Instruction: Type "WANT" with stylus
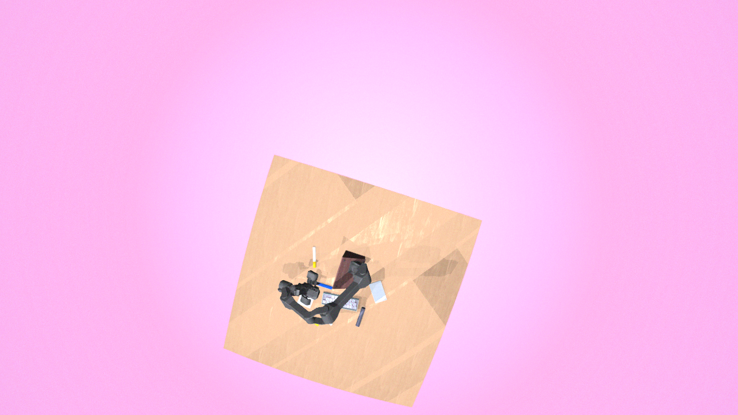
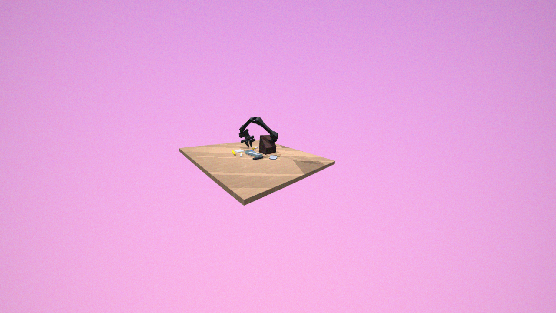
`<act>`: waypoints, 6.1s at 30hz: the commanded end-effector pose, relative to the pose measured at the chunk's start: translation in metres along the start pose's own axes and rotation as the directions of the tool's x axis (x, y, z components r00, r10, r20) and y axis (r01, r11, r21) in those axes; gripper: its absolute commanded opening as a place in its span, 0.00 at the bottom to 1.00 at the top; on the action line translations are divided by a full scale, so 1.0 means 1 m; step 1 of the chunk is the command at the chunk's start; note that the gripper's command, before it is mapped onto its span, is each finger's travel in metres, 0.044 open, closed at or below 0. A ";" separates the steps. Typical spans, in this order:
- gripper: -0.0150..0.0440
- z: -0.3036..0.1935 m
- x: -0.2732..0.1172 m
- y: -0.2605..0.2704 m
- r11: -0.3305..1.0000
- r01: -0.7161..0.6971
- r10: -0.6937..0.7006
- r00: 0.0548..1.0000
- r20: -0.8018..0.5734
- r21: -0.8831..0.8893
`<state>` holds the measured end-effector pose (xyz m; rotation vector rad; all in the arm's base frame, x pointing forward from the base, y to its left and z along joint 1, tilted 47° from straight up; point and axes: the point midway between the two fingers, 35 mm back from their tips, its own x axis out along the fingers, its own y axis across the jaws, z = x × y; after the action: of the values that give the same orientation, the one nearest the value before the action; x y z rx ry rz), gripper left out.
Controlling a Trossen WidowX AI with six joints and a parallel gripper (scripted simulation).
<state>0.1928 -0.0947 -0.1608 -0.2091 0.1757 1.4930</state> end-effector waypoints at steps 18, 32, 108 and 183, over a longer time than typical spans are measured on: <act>0.51 -0.008 0.015 -0.001 1.000 0.002 -0.002 1.000 0.003 0.001; 0.51 -0.014 0.025 -0.001 1.000 0.002 -0.002 1.000 0.003 0.000; 0.25 -0.036 -0.025 0.026 0.703 0.356 -0.354 0.926 -0.132 0.615; 0.51 -0.016 -0.022 0.015 -0.762 0.380 0.129 0.883 -0.452 0.525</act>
<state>0.1744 -0.1266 -0.1765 1.0007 1.4140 0.5673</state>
